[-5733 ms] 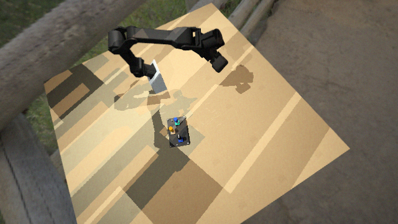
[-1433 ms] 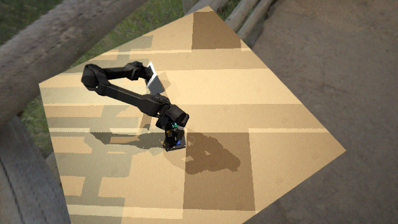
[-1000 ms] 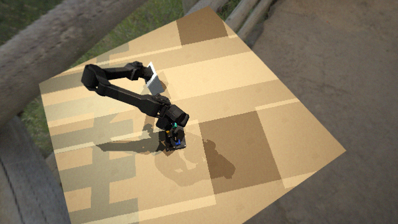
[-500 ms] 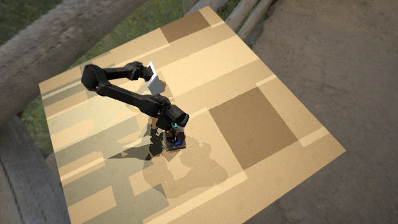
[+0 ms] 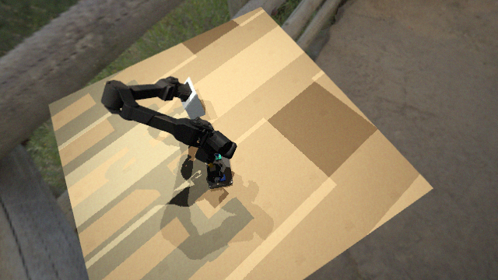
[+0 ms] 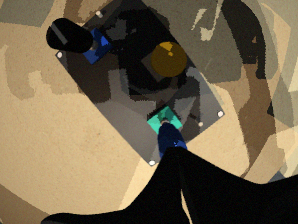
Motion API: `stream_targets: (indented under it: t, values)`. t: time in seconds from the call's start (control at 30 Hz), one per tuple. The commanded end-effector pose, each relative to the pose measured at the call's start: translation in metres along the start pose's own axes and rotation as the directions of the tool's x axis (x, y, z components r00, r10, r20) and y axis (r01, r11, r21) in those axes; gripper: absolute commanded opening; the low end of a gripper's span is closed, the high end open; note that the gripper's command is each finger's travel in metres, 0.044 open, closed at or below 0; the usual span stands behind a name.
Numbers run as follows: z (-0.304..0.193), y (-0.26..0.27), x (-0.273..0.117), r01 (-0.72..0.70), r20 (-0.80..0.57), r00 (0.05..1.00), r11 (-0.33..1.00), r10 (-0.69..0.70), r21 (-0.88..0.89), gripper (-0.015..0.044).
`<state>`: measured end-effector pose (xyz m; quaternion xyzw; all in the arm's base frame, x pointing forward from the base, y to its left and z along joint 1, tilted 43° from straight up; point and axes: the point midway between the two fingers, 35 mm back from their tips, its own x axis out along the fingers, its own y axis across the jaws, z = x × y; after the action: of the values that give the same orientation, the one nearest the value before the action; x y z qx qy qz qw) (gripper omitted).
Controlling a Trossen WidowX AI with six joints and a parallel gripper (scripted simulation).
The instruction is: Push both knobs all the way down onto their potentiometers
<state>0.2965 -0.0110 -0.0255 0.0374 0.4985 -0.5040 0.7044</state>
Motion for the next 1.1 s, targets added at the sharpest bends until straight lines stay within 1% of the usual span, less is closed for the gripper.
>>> stream_targets:
  t: [0.0, 1.07]
  values:
    - [0.0013, 0.0002, 0.0067, 0.004, 0.002, 1.000, 1.000, -0.004, 0.000, 0.0000]
    - [0.0014, 0.0001, 0.0153, 0.004, 0.003, 1.000, 1.000, -0.004, 0.000, 0.0000]
